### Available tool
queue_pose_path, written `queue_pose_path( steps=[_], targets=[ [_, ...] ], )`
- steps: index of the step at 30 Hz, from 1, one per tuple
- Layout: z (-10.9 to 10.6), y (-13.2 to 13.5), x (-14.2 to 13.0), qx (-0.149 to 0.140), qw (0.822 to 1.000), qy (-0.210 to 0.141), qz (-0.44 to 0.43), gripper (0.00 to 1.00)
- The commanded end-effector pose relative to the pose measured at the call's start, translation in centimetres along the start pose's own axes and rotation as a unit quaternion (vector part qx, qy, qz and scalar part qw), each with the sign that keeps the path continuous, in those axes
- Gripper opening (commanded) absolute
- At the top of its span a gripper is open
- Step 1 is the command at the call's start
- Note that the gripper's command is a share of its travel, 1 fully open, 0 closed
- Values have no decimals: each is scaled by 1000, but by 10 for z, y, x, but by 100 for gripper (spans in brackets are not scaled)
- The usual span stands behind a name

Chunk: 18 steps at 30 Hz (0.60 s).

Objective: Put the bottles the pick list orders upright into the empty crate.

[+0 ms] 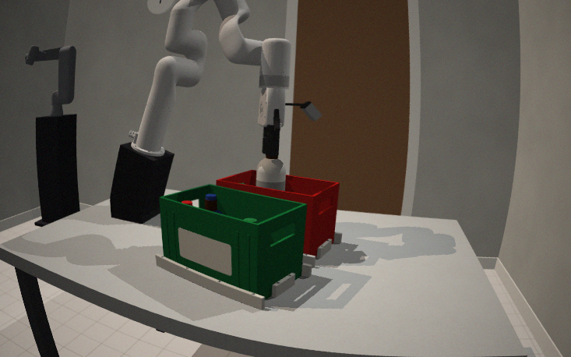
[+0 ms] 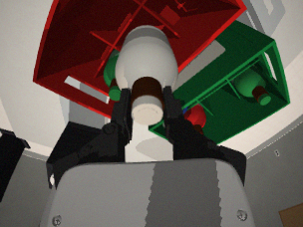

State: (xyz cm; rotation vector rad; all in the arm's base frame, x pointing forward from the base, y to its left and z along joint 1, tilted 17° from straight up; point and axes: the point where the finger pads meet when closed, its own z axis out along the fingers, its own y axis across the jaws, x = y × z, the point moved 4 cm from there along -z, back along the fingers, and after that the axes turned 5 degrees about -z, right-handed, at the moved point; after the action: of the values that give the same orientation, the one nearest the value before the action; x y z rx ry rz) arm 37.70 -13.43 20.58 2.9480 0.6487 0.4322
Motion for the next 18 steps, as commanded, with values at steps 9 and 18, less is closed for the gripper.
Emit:
queue_pose_path(
  steps=[9, 18],
  targets=[
    [9, 1, 1, -2, 1000, 2, 0, 0],
    [18, 1, 1, -2, 1000, 2, 0, 0]
  ],
)
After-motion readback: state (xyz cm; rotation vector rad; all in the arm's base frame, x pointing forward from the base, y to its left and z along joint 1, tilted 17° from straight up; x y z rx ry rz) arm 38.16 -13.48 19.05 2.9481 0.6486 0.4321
